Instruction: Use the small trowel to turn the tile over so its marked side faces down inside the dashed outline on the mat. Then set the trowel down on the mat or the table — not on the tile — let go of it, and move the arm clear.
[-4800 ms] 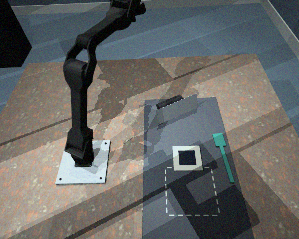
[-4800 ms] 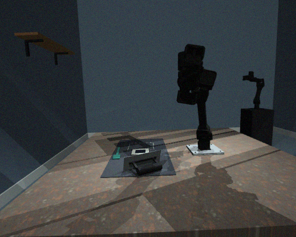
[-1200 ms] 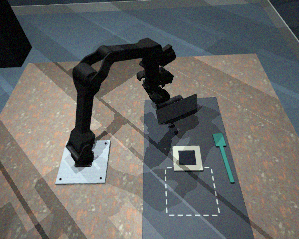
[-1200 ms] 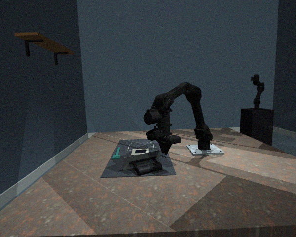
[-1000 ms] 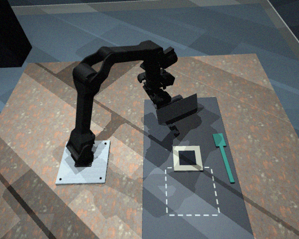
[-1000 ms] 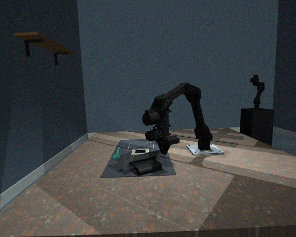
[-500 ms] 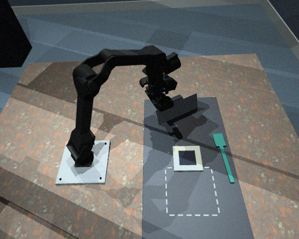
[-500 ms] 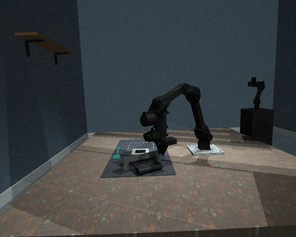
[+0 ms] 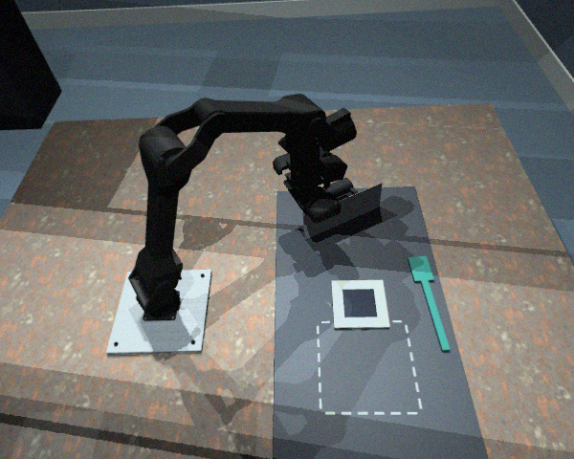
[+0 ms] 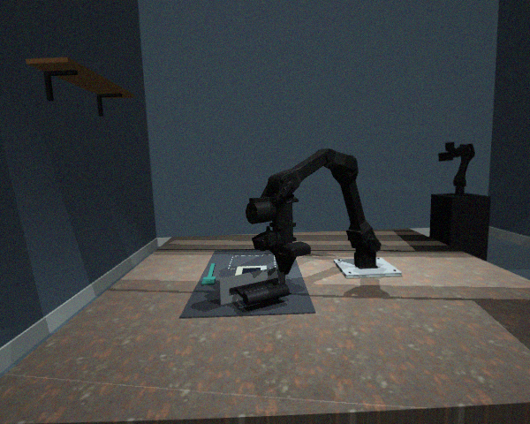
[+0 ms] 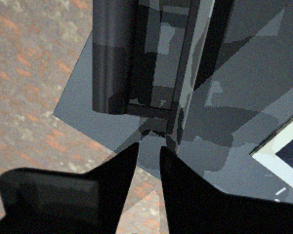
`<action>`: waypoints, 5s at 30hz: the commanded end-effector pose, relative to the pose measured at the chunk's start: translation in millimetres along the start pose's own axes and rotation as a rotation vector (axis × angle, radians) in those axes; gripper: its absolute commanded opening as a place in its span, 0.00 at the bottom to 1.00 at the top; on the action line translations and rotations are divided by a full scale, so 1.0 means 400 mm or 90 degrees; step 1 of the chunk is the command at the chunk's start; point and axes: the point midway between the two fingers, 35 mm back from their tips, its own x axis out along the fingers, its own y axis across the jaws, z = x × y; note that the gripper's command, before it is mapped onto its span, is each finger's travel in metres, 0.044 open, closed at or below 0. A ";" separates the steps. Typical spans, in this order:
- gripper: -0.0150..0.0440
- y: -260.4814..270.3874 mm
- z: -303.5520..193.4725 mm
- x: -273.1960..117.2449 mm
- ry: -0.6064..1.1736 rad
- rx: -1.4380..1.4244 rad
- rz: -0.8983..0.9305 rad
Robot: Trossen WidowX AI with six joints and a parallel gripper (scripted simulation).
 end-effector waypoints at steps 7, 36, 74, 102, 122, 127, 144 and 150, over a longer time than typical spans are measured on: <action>0.42 -0.054 0.001 0.000 -0.001 0.000 -0.004; 0.42 -0.157 0.001 -0.001 -0.002 0.003 -0.005; 0.29 0.064 0.000 -0.046 -0.001 -0.006 -0.001; 0.42 0.064 0.000 -0.046 -0.001 -0.006 -0.001; 0.25 0.064 0.000 -0.046 -0.001 -0.006 -0.001; 0.25 0.064 0.000 -0.046 -0.001 -0.006 -0.001; 0.71 0.053 0.017 -0.053 -0.002 0.116 -0.002; 0.71 0.040 0.035 -0.060 -0.003 0.249 -0.002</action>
